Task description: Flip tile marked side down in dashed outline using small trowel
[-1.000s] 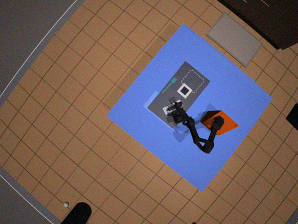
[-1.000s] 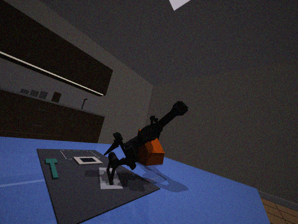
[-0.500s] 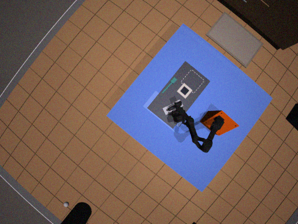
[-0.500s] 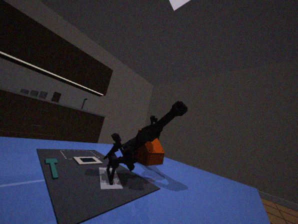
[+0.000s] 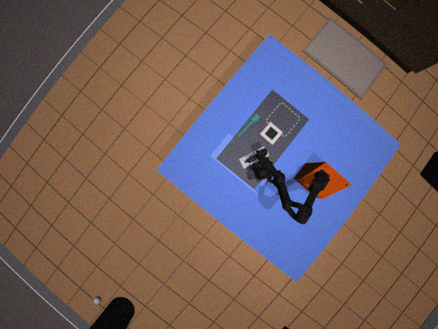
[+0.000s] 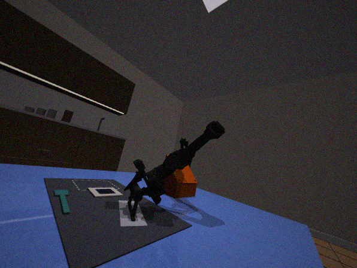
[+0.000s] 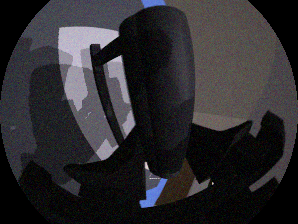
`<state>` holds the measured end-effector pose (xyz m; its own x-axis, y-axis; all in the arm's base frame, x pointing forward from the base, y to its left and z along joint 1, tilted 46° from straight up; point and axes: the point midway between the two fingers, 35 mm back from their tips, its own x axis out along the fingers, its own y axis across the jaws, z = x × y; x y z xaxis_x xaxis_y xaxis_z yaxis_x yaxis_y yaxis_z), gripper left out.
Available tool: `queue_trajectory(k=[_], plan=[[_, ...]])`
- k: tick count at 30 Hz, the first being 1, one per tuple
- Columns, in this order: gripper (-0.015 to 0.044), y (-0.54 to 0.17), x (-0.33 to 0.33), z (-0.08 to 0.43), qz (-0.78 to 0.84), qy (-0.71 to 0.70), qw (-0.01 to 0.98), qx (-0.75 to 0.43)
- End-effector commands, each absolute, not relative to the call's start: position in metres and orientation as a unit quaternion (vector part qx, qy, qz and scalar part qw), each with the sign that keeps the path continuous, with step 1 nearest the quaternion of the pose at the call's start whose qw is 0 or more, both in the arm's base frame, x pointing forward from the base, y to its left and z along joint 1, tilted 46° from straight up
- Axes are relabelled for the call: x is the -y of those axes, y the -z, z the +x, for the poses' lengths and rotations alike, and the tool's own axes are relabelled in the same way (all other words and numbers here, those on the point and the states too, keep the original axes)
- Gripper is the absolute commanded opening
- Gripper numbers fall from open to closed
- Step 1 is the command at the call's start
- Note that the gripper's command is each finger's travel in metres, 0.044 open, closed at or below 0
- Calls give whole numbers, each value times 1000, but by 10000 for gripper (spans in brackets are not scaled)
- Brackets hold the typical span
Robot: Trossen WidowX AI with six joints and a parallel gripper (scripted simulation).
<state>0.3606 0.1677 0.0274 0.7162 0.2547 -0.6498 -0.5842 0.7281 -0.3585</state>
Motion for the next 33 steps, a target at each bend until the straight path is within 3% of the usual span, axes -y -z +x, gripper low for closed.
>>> queue_trajectory(k=[1,17,33], plan=[[2,-28,-169,362,-282,-239,883,-290],[0,-67,-124,362,-283,-241,883,-287],[0,-32,-105,386,-301,-311,892,-130]])
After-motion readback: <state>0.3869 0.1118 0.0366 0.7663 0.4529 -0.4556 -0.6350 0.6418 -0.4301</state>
